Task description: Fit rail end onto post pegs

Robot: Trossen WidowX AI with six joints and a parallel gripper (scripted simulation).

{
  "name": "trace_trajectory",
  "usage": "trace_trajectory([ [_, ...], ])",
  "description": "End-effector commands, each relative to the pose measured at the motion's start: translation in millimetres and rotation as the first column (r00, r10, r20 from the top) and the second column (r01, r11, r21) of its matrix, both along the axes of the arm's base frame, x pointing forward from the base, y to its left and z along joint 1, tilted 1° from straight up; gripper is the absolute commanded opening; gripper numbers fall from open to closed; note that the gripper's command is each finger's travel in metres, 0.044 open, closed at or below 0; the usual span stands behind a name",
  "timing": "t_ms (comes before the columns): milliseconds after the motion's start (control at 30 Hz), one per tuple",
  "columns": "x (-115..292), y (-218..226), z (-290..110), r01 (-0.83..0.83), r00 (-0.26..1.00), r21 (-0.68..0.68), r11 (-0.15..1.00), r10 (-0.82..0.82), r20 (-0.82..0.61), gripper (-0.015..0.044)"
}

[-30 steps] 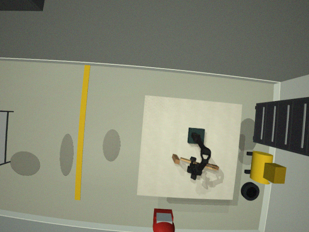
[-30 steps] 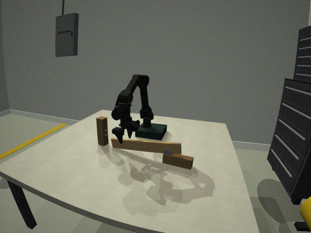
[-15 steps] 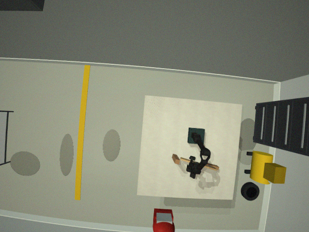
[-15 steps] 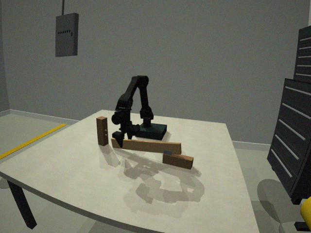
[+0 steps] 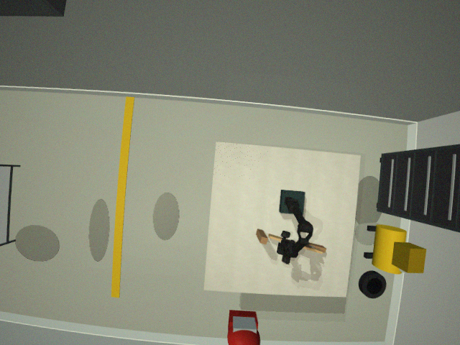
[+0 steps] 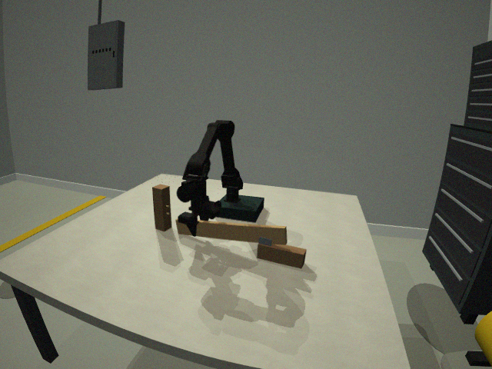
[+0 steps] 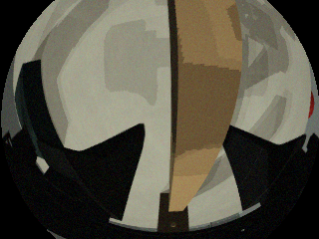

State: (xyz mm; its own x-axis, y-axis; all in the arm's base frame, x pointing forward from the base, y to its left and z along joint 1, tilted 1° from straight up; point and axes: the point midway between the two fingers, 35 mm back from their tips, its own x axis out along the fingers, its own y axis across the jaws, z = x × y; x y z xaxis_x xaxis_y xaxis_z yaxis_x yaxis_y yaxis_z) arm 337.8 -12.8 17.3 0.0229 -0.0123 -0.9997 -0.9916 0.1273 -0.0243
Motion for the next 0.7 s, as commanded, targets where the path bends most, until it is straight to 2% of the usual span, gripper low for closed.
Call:
trace_trajectory([
  [0,-1.8,-0.6,-2.1,-0.005,1.000,-0.004,1.000,0.005,-0.005,0.0230],
  [200,-1.8,-0.6,-2.1,-0.005,1.000,-0.004,1.000,0.005,-0.005,0.0072],
  [500,-1.8,-0.6,-2.1,-0.005,1.000,-0.004,1.000,0.005,-0.005,0.0000],
  [667,-1.8,-0.6,-2.1,-0.005,1.000,-0.004,1.000,0.005,-0.005,0.0000],
])
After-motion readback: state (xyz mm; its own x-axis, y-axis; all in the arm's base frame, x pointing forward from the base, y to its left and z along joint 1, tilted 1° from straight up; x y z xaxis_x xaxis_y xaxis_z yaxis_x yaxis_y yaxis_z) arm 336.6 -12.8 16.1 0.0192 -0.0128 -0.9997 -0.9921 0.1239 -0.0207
